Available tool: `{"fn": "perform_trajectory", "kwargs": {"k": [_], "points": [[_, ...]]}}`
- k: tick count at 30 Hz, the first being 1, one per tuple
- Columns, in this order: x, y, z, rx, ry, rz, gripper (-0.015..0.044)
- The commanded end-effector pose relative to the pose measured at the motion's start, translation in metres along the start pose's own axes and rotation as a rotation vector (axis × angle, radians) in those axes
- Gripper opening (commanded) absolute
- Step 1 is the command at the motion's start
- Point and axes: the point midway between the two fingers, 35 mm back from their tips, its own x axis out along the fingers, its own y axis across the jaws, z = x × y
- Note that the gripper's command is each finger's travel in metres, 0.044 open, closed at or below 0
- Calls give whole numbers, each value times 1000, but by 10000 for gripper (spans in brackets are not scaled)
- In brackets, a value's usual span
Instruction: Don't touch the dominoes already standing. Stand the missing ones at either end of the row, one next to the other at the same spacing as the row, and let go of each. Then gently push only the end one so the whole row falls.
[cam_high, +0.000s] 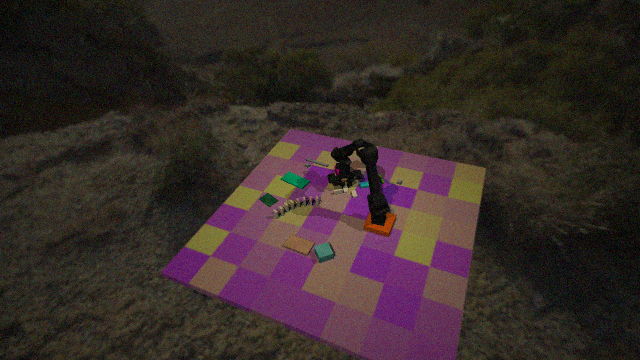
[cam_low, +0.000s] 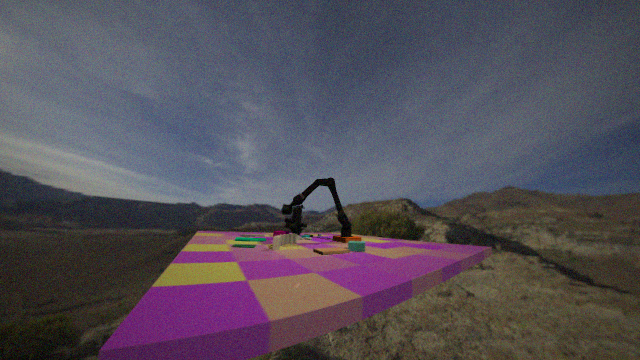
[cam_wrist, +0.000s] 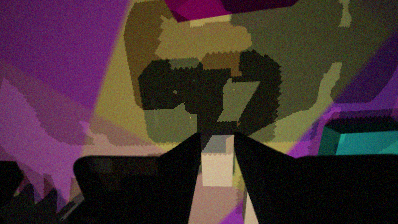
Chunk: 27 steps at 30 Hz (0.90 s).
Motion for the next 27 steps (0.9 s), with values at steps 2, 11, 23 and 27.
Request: {"fn": "perform_trajectory", "kwargs": {"k": [2,11,23,27], "points": [[0,1,0,4,-1,3,107],[-37,-1,1,4,-1,3,107],[-158,-7,3,1,-1,3,107],[-160,-7,3,0,-1,3,107]]}}
